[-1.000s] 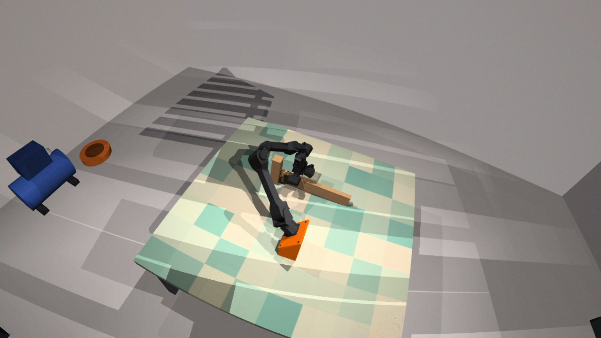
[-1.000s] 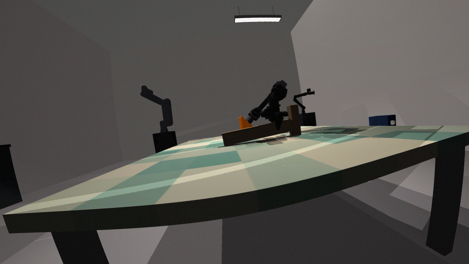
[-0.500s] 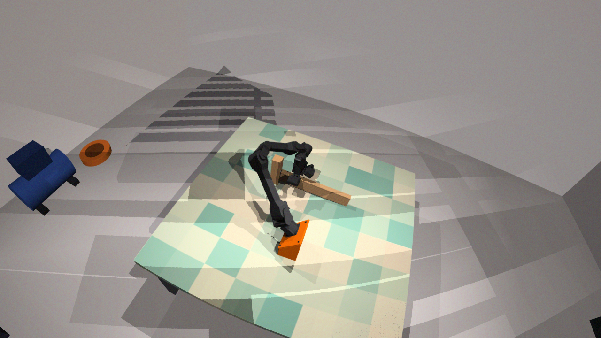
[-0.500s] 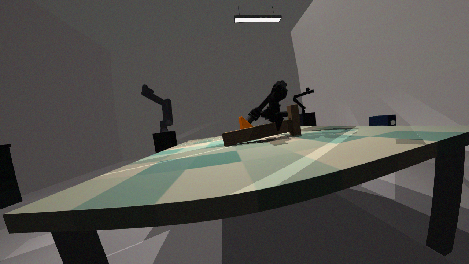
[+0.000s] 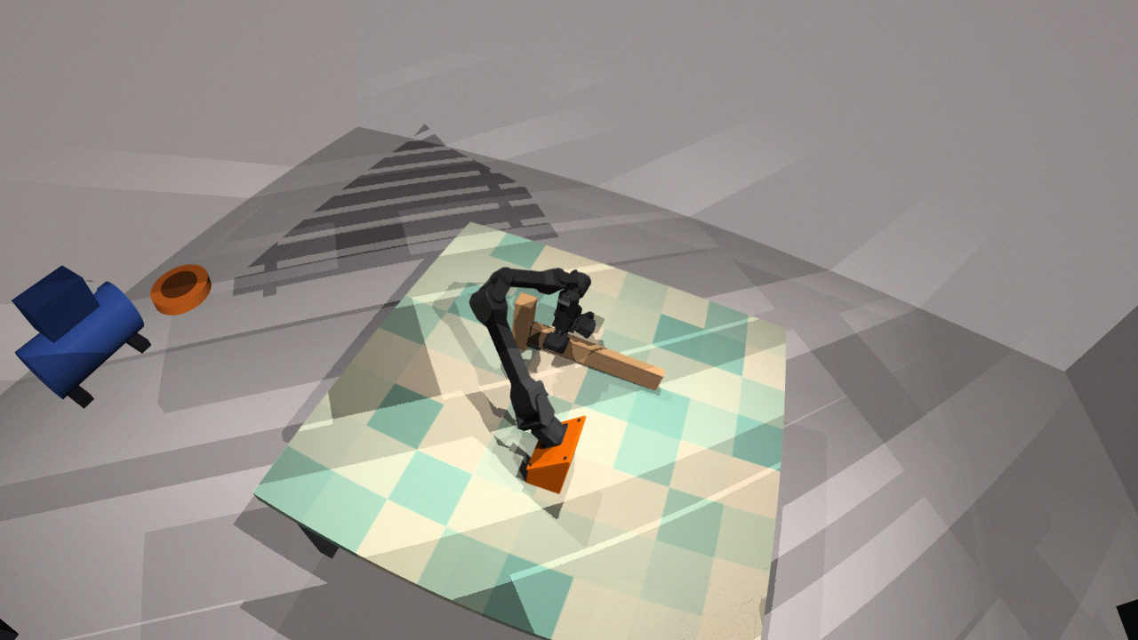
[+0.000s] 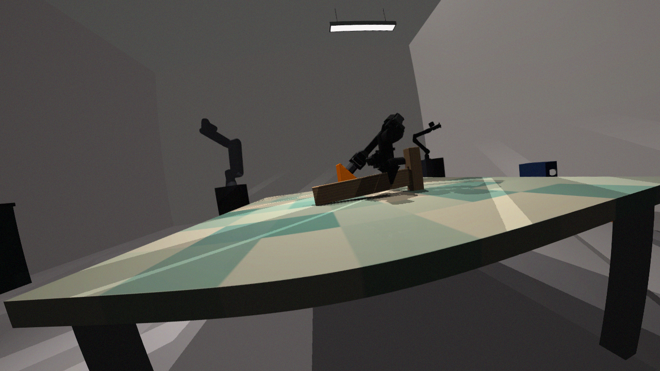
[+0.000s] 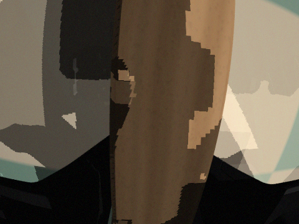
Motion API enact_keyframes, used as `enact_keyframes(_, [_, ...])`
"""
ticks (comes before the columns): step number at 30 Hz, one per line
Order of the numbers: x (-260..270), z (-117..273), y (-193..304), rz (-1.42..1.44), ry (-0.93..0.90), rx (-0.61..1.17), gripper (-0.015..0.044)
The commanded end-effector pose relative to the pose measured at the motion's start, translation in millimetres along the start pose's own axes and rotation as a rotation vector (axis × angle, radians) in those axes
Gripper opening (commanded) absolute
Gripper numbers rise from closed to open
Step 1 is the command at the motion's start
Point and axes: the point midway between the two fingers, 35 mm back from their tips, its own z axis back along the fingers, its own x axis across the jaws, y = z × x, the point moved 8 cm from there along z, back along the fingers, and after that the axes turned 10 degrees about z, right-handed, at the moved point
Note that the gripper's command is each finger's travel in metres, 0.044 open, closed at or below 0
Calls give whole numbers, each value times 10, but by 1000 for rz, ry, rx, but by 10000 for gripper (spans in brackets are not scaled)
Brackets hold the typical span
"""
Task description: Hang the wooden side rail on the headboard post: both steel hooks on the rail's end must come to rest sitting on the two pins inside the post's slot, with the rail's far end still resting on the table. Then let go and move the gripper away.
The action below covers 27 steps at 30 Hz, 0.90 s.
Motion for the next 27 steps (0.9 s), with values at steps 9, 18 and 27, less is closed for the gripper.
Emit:
enact_keyframes(9, [6,-14,8,5,-6,5,0])
enact_keyframes(18, [6,-29,8,5,-6,5,0])
enact_keyframes(27, [6,-44,8,5,-6,5,0])
